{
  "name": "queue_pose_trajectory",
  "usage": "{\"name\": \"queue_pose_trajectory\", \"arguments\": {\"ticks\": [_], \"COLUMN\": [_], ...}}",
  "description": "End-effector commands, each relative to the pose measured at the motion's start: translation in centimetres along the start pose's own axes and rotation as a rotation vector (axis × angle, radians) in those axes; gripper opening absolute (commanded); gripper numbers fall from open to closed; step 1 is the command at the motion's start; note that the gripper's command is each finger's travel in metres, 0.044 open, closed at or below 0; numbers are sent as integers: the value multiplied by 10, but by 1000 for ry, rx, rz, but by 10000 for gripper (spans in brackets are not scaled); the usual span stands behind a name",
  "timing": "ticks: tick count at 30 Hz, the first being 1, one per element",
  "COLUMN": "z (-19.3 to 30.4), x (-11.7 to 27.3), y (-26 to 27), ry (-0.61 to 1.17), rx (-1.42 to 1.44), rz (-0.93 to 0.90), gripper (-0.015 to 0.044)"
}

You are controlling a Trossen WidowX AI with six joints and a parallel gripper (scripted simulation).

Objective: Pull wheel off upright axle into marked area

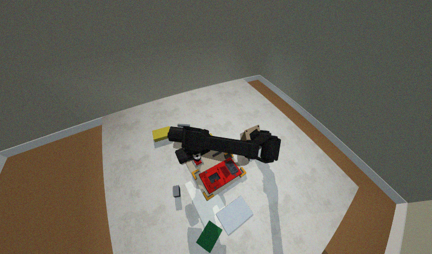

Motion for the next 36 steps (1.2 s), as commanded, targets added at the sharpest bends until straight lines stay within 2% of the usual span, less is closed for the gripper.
{"name": "queue_pose_trajectory", "arguments": {"ticks": [1, 11, 20, 22, 36], "z": [0, 0, 1, 1, -83], "x": [2, 6, 38, 32, 41], "y": [0, 0, 1, 0, -56], "ry": [-3, -3, -4, -3, -12], "rx": [3, 2, 2, 1, -1], "rz": [2, 2, 2, -2, 2], "gripper": [0, 0, 0, 0, 0]}}
Point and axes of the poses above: the point midway between the two fingers, 35 mm back from their tips, its own x axis back along the fingers, its own y axis across the jaws, z = x × y, the point moved 4 cm from there along x, back along the fingers
